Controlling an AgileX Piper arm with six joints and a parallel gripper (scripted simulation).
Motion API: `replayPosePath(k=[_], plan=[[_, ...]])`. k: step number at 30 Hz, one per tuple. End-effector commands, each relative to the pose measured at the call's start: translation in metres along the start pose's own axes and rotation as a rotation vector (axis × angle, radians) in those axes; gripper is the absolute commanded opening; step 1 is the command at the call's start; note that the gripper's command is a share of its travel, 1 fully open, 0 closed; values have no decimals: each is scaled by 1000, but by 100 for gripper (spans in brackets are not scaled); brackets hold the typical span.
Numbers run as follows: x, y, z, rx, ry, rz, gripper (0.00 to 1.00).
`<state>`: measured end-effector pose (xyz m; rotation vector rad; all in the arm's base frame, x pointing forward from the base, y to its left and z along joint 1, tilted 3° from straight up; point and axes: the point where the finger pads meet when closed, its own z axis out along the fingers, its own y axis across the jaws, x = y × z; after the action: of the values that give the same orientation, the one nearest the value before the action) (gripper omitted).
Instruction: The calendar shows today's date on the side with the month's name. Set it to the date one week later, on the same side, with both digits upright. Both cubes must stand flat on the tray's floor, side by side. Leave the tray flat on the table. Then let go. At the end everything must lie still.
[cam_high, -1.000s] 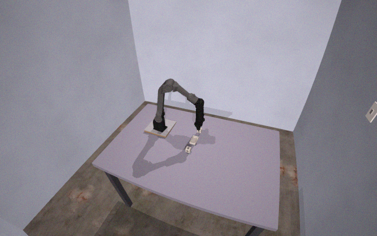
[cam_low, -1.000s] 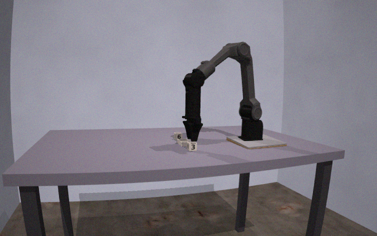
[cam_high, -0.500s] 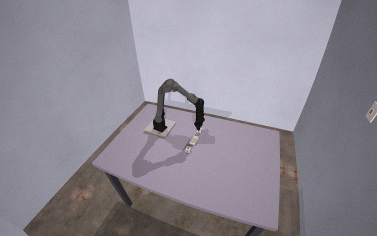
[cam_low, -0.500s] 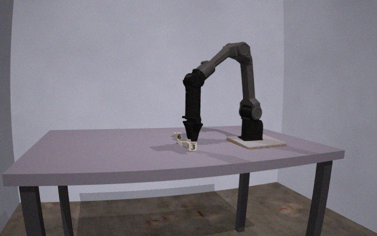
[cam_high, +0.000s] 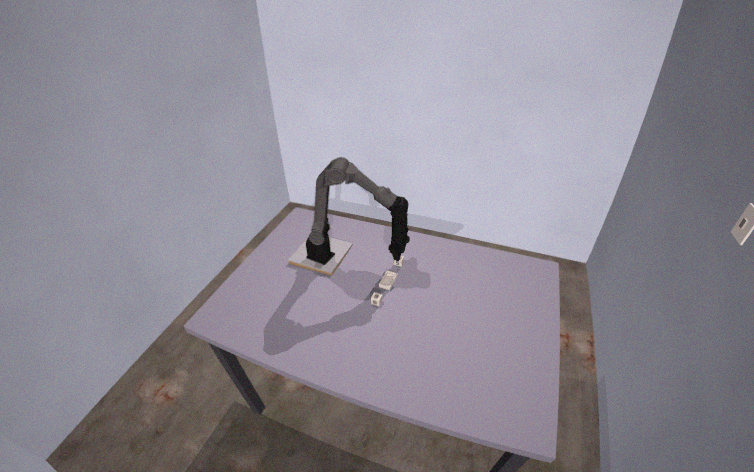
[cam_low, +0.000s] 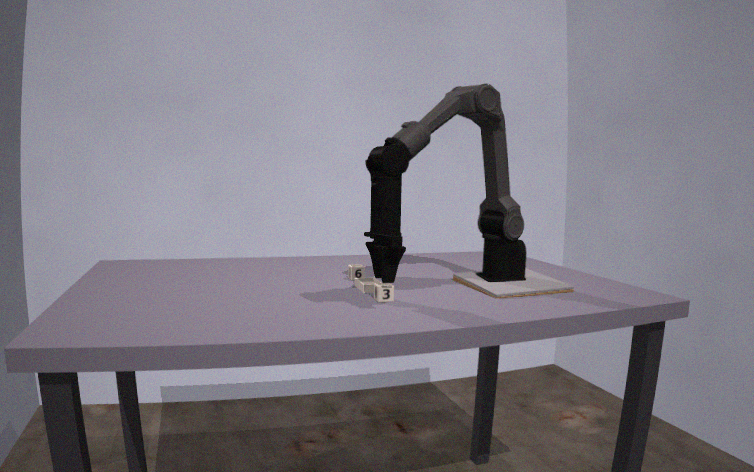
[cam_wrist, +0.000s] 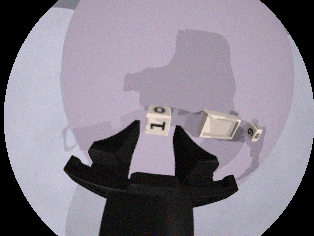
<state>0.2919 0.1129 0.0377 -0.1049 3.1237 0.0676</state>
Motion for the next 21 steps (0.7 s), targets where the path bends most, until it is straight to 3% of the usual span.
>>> replayPosePath(k=[1, 21], plan=[[1, 1, 0, -2, 0, 1, 62], [1, 0, 20, -1, 3, 0, 62]])
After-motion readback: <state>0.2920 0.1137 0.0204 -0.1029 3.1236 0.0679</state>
